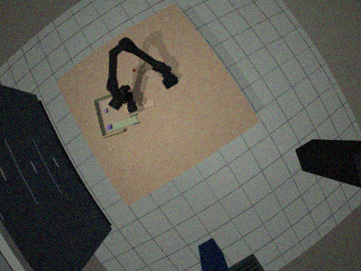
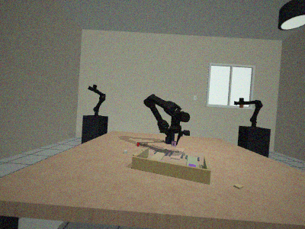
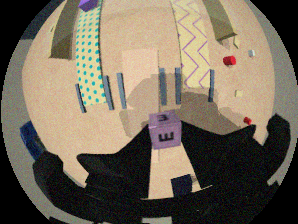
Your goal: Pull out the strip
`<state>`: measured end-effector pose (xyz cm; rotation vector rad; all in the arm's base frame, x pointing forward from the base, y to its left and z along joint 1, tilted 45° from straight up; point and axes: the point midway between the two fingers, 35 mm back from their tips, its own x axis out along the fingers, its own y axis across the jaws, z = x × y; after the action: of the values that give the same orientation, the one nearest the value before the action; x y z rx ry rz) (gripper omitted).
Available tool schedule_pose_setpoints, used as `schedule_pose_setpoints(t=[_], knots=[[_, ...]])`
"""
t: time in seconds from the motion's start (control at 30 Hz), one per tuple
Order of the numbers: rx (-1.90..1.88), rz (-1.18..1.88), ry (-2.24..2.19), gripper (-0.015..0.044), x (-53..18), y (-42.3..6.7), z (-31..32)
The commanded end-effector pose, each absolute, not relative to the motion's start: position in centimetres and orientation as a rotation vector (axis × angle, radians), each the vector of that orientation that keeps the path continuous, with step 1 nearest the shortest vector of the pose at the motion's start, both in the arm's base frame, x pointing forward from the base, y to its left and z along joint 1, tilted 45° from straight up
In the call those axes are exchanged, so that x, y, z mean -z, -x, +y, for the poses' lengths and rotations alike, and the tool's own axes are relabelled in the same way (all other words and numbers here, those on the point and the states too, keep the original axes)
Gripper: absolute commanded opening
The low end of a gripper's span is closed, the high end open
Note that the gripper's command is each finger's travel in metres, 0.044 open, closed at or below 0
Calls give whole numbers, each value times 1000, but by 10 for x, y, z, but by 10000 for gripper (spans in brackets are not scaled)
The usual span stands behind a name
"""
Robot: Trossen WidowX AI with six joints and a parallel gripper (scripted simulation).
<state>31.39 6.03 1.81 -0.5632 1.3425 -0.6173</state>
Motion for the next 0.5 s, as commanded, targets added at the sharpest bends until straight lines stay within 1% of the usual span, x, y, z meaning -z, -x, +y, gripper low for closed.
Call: schedule_pose_setpoints(t=[0.0,0.13,0.33,0.47], knots=[[619,1344,555,0,-18,-298,57],[618,1345,555,0,-20,-297,60],[618,1345,554,0,-42,-294,82],[618,1345,554,0,-43,-294,83]])
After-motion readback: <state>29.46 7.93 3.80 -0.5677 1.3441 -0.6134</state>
